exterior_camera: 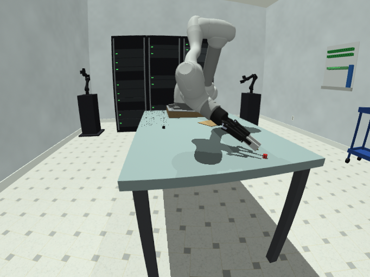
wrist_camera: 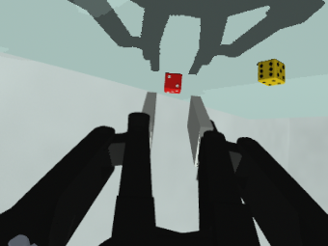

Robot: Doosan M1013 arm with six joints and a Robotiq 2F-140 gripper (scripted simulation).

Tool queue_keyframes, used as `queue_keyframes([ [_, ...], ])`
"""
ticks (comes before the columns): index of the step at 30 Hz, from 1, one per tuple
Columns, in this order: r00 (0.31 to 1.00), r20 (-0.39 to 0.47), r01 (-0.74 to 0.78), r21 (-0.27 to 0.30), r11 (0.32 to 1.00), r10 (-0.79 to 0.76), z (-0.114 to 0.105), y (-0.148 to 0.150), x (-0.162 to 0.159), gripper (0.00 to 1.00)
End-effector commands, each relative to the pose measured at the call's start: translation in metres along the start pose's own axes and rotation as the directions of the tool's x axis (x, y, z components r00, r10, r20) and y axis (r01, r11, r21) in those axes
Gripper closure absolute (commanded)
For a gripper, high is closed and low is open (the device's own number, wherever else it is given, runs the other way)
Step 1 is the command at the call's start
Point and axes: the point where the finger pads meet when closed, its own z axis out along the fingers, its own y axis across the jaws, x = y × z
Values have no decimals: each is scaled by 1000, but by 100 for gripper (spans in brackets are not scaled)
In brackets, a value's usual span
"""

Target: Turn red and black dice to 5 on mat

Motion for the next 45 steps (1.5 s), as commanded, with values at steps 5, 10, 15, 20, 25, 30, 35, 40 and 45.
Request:
queue_keyframes([
  [5,1000,0,0,0,1000,0,-5,0,-10,73],
  [10,1000,0,0,0,1000,0,-16,0,-29,73],
  [15,1000,0,0,0,1000,0,-25,0,-46,73],
  [20,1000,0,0,0,1000,0,-27,0,-51,73],
  [25,1000,0,0,-3,1000,0,-27,1,-53,73],
  [30,1000,-8,7,-95,995,-8,-8,21,-74,73],
  [35,996,-83,7,-272,962,-31,22,62,-102,73],
  [40,984,-171,-8,-361,932,-58,35,83,-108,73],
  [45,951,-295,-37,-421,906,-98,43,98,-108,73],
])
